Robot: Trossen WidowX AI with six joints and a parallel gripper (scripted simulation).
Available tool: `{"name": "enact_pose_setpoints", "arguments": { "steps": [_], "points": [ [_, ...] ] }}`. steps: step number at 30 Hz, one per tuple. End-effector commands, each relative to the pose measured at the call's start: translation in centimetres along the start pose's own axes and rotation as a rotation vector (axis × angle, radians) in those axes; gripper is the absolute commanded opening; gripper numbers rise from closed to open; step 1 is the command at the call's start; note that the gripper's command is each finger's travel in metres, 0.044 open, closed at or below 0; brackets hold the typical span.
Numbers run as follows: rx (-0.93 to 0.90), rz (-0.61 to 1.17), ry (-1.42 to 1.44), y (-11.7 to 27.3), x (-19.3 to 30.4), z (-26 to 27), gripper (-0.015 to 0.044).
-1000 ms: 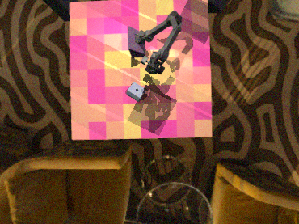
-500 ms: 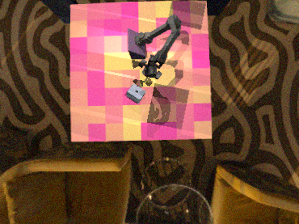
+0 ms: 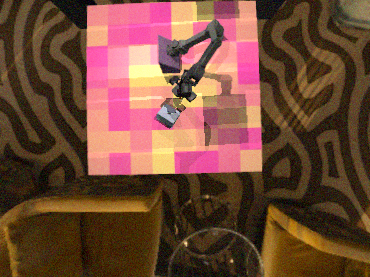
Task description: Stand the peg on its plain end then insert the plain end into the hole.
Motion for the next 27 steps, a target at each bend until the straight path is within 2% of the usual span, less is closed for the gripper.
{"name": "enact_pose_setpoints", "arguments": {
  "steps": [1,27],
  "points": [
    [0.001,-0.03,-0.035,0.0,-0.9,0.0,0.0],
    [-0.02,-0.178,-0.234,0.1,-5.4,-0.8,0.0]
  ]
}}
Point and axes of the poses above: the point midway between the two fingers, 35 mm back from their tips, its own y axis back along the fingers, its own z axis across the jaws, x = y × z, the point moved 3 cm from there along y, back along the fingers, and after that the axes turned 12 degrees about y, right-handed, at the moved point
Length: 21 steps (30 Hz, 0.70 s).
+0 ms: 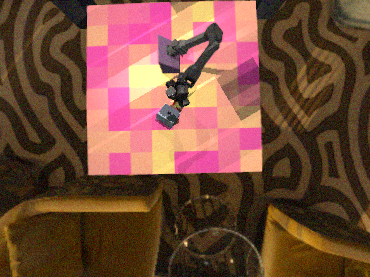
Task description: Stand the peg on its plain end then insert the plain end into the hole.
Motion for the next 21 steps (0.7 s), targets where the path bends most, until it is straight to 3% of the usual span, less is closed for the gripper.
{"name": "enact_pose_setpoints", "arguments": {
  "steps": [1,21],
  "points": [
    [0.002,-0.008,-0.01,-0.4,-0.3,0.1,0.0],
    [-0.003,-0.025,-0.033,-3.6,-1.1,0.1,0.0]
  ]
}}
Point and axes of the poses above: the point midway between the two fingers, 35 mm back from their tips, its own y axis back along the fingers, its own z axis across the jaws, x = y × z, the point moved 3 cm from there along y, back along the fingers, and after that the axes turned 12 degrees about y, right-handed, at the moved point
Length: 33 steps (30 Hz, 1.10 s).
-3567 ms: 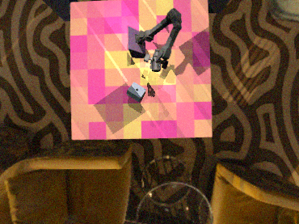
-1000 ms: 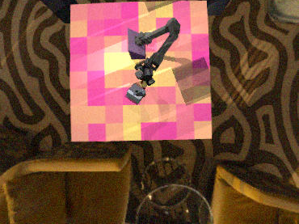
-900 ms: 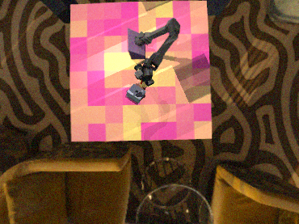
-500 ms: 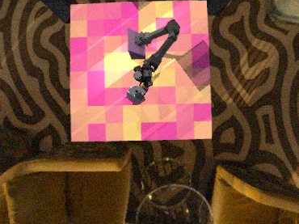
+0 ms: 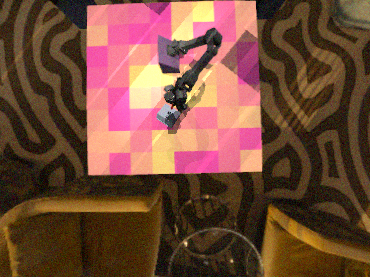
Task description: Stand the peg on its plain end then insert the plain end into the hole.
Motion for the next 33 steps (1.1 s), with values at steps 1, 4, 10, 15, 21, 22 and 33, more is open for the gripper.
{"name": "enact_pose_setpoints", "arguments": {
  "steps": [1,4,10,15,21,22,33],
  "points": [
    [0.007,-0.001,-0.011,-0.8,0.0,-0.2,0.0],
    [0.006,-0.004,-0.015,-1.3,-0.1,-0.3,0.0],
    [0.004,-0.009,-0.022,-2.3,-0.1,-0.3,0.0],
    [0.004,-0.009,-0.015,-2.5,-0.2,-0.3,0.0],
    [0.004,-0.01,-0.012,-2.8,-0.2,-0.3,0.0],
    [0.004,-0.01,-0.011,-2.9,-0.2,-0.3,0.0],
    [0.003,-0.01,-0.01,-4.3,-0.2,-0.2,0.0]
  ]
}}
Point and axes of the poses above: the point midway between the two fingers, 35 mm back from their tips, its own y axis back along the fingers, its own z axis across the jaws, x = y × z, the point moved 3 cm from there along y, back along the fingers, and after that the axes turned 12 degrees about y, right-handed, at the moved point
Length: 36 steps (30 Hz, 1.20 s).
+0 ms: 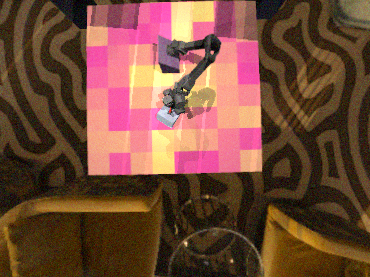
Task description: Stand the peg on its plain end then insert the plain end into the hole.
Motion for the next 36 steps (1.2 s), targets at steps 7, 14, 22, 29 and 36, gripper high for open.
{"name": "enact_pose_setpoints", "arguments": {
  "steps": [7,14,22,29,36],
  "points": [
    [0.002,-0.001,-0.002,-0.89,0.03,-0.1,0.0],
    [-0.001,-0.001,0.001,-0.67,0.0,0.0,0.0],
    [-0.001,-0.001,0.001,-0.67,0.0,-0.01,0.0],
    [-0.001,-0.001,0.001,-0.71,0.08,-0.21,0.0],
    [-0.001,0.0,0.001,-0.87,0.15,-0.37,0.0]
  ]
}}
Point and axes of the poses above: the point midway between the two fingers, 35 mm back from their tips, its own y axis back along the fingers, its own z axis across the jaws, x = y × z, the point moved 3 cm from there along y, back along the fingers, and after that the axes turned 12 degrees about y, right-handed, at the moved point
